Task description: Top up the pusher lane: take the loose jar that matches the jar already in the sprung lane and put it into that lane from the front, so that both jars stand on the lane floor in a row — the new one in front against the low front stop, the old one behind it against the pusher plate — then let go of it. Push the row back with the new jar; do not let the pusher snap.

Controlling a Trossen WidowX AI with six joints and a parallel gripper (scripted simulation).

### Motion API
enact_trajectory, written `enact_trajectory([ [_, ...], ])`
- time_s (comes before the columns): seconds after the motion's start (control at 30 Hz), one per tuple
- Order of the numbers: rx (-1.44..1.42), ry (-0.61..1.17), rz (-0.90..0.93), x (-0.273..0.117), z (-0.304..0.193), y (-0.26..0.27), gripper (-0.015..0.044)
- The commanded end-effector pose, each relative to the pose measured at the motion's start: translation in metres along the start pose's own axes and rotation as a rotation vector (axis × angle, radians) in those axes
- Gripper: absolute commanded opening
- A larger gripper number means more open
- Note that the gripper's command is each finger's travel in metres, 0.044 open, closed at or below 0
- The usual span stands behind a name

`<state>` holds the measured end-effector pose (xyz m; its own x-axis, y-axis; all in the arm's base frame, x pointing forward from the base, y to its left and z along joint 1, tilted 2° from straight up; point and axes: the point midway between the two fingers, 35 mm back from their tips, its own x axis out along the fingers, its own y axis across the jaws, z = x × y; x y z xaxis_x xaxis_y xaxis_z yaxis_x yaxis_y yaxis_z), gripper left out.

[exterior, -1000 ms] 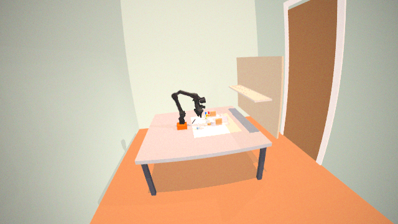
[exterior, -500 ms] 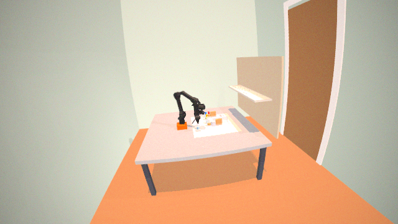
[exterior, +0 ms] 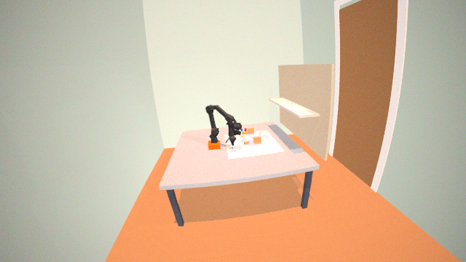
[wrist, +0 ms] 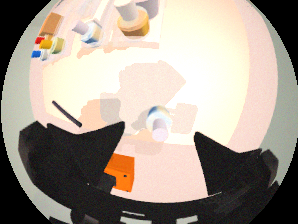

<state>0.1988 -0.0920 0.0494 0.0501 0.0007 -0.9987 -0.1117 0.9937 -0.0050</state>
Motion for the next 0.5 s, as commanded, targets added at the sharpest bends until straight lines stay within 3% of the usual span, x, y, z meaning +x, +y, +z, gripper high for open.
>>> enact_trajectory([
  [0.0, -0.005, 0.004, 0.006, 0.006, -0.001, 0.001, 0.0440],
  [0.47, -0.005, 0.004, 0.006, 0.028, -0.001, 0.001, 0.0440],
])
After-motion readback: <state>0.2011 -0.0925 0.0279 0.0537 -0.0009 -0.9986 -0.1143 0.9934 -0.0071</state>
